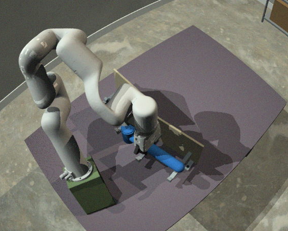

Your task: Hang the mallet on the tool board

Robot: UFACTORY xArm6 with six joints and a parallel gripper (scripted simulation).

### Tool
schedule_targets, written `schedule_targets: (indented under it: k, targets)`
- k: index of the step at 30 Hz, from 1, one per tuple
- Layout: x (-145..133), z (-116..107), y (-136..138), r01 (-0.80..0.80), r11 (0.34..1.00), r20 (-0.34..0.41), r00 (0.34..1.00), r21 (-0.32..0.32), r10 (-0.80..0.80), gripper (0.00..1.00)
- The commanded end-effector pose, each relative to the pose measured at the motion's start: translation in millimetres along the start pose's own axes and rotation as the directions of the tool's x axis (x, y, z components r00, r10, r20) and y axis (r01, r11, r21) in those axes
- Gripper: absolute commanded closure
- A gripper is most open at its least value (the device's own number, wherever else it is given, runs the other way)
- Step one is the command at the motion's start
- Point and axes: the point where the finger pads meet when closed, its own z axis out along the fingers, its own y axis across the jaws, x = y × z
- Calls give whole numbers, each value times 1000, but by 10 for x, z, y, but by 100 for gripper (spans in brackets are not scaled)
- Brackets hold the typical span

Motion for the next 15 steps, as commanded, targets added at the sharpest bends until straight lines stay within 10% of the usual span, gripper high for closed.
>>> schedule_targets:
  k: [1, 15]
  targets:
    - [-7, 161, 15, 16, 1000, -2, 1000, -7, -16, 100]
    - [-7, 813, -1, 15, 1000, 0, 1000, -4, -15, 100]
